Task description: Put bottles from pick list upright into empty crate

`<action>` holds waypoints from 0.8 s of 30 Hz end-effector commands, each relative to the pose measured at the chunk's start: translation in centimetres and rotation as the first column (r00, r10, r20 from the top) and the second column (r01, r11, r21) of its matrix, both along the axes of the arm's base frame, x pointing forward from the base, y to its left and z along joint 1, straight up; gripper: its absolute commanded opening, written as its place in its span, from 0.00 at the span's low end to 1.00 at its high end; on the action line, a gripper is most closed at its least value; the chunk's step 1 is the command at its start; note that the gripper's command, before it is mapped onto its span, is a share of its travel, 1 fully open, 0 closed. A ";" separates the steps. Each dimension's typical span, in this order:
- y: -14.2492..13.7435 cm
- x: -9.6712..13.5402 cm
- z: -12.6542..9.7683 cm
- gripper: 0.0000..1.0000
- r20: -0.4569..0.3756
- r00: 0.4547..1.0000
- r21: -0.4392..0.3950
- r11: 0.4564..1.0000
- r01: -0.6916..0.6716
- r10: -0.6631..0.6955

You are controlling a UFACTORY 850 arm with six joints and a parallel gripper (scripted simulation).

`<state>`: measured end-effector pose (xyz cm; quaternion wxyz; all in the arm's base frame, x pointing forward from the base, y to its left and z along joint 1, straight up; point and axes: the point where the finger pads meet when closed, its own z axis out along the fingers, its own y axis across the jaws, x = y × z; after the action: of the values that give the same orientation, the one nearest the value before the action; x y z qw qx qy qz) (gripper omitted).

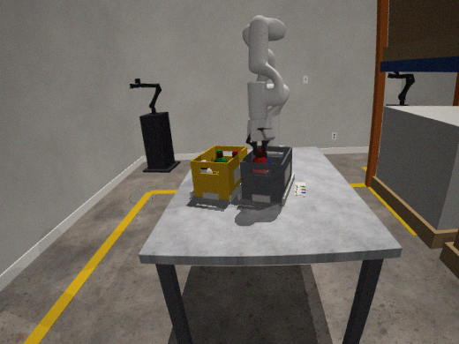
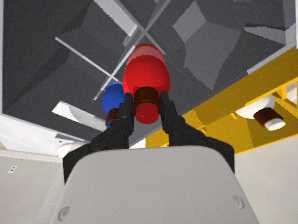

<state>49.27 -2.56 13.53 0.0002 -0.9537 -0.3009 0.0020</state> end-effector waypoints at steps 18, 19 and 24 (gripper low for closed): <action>0.0 0.1 -0.1 0.00 0.002 1.000 0.000 1.000 0.000 0.000; 0.0 0.1 -0.2 0.00 0.002 1.000 0.000 1.000 0.000 0.000; 0.0 0.1 -0.3 0.00 0.002 1.000 0.000 1.000 0.000 0.000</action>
<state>49.25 -2.55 13.17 0.0003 -0.9537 -0.3009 0.0021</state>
